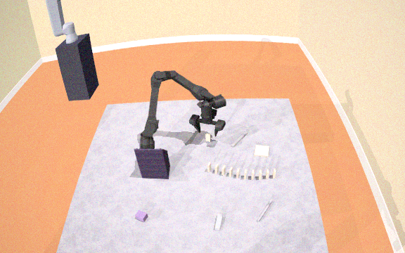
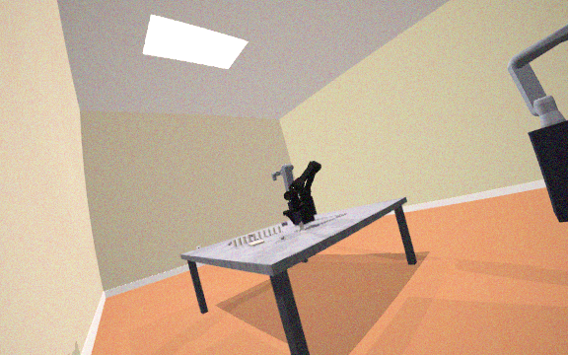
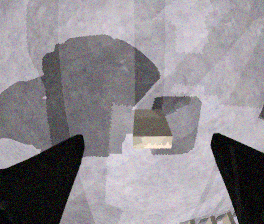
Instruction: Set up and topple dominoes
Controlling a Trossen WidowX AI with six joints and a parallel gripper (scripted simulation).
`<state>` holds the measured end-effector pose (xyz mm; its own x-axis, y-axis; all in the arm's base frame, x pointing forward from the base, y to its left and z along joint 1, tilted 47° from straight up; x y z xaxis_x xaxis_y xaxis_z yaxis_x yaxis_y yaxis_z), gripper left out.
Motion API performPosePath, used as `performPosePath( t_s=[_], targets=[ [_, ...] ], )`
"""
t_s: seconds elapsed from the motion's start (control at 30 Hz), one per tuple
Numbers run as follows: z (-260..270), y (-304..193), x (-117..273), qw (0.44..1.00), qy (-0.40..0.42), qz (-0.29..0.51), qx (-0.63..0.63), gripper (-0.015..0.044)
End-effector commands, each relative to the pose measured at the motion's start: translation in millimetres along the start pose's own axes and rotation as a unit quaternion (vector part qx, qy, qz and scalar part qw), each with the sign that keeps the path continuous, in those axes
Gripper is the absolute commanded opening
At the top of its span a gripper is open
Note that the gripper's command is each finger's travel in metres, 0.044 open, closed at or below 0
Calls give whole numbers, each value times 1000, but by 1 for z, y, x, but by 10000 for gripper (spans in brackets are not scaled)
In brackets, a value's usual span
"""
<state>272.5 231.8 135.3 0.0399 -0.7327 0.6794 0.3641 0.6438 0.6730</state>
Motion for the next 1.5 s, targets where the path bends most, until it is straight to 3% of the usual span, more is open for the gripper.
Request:
performPosePath(
  t_s=[0.0, 0.43, 0.87, 1.2, 1.47],
  targets=[
    [-2, -1, -9, 1000, -4, -1, -4, 440],
    [-1, -1, -24, 1000, -3, -1, -4, 440],
    [-1, -1, -24, 1000, -3, -1, -4, 107],
    [-2, -1, -22, 1000, -4, -1, -4, 107],
    [-6, 0, 84, 1000, -4, 5, -1, 107]
  ],
)
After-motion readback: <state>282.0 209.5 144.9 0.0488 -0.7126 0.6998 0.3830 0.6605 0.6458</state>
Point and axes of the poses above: the point midway between the two fingers, 35 mm back from their tips, its own x axis back along the fingers, its own z axis across the jaws, y = z × x, the point moved 1 cm from there along x, back along the fingers, and after that the axes turned 5 degrees about -x, right-handed, at the moved point
